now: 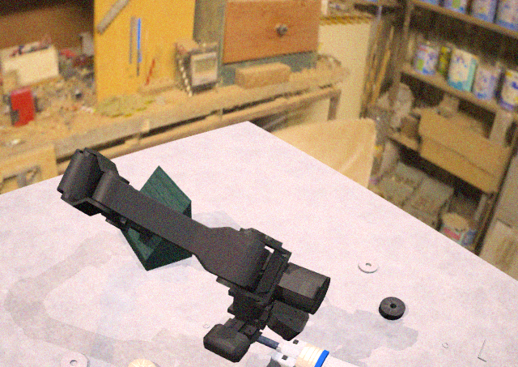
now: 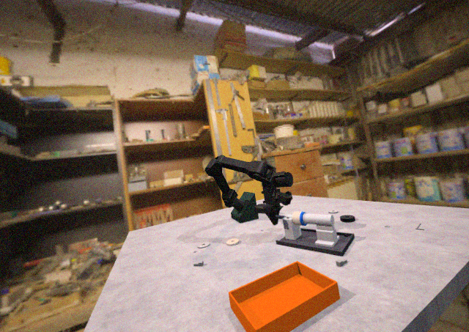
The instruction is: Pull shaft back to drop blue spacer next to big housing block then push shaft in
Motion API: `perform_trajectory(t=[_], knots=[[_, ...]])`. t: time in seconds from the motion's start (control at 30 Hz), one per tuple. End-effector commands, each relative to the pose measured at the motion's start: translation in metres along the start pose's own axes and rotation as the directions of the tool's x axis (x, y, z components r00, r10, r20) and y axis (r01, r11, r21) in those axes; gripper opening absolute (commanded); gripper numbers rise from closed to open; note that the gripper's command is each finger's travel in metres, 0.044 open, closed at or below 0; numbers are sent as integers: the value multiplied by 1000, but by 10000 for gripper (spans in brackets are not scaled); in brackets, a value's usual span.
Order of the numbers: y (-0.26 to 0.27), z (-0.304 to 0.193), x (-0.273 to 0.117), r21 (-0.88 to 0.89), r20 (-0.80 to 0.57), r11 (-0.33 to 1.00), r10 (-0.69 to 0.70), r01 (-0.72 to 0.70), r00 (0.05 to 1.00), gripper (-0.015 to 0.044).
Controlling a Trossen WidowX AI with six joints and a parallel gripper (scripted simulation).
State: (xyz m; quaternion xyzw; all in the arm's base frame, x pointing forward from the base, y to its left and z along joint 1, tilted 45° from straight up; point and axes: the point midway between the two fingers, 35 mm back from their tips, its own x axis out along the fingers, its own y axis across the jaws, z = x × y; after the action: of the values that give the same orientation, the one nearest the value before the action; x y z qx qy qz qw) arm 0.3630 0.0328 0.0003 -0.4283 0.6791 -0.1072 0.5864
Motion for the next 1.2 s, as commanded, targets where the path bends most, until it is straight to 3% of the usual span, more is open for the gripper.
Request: perform_trajectory(t=[0.0,1.17], knots=[[0,-1,0,-3,-2,1000,3,-3,1000,0],[0,-5,0,-3,-2,1000,3,-3,1000,0]])
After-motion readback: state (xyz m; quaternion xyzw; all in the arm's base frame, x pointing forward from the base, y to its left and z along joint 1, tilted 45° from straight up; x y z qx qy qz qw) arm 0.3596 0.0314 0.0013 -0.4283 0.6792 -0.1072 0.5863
